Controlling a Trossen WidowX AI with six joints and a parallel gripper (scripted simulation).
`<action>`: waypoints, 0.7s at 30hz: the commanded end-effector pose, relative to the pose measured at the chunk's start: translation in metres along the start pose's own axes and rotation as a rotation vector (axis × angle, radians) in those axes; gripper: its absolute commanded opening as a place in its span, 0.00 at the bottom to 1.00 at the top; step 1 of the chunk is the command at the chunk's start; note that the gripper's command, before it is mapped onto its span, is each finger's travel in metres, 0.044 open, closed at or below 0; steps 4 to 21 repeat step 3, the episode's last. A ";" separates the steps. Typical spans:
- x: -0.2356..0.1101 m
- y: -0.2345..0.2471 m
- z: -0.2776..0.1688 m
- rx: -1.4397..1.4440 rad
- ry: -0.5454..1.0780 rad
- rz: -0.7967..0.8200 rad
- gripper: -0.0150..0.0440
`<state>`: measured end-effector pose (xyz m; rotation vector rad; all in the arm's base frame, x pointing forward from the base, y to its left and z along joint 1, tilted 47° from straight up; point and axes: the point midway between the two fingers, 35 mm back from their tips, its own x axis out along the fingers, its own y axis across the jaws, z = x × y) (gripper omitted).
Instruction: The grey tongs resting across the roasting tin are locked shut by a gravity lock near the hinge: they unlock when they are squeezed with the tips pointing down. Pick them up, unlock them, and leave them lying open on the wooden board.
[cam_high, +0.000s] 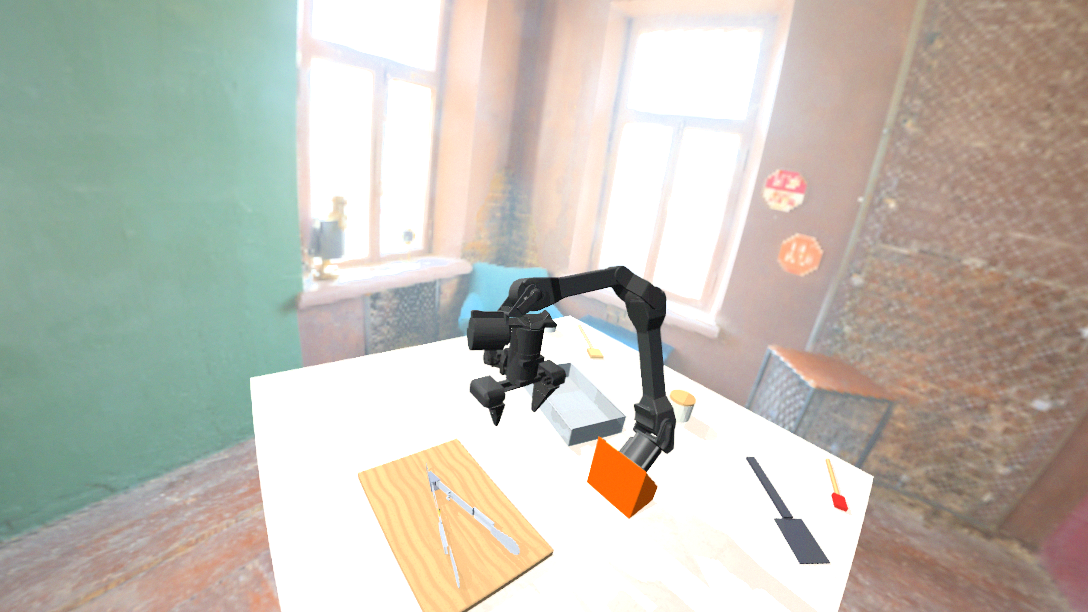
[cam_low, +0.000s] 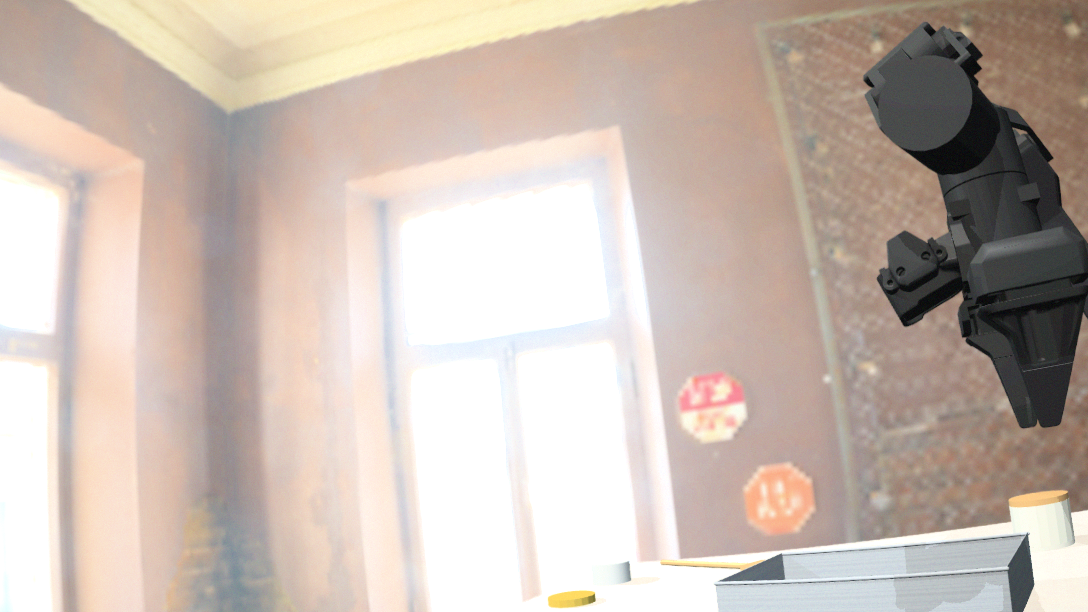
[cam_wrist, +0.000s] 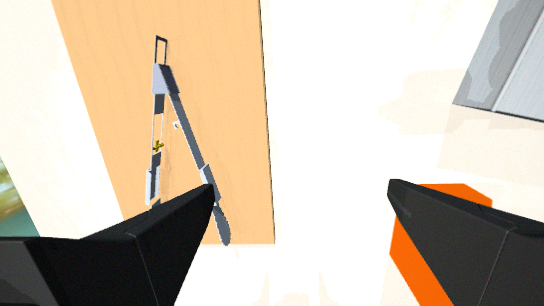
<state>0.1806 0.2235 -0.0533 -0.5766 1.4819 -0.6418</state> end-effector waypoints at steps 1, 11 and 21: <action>0.000 0.000 -0.001 0.005 0.005 0.001 1.00; 0.000 0.000 -0.001 0.005 0.005 0.001 1.00; 0.000 0.000 -0.001 0.005 0.005 0.001 1.00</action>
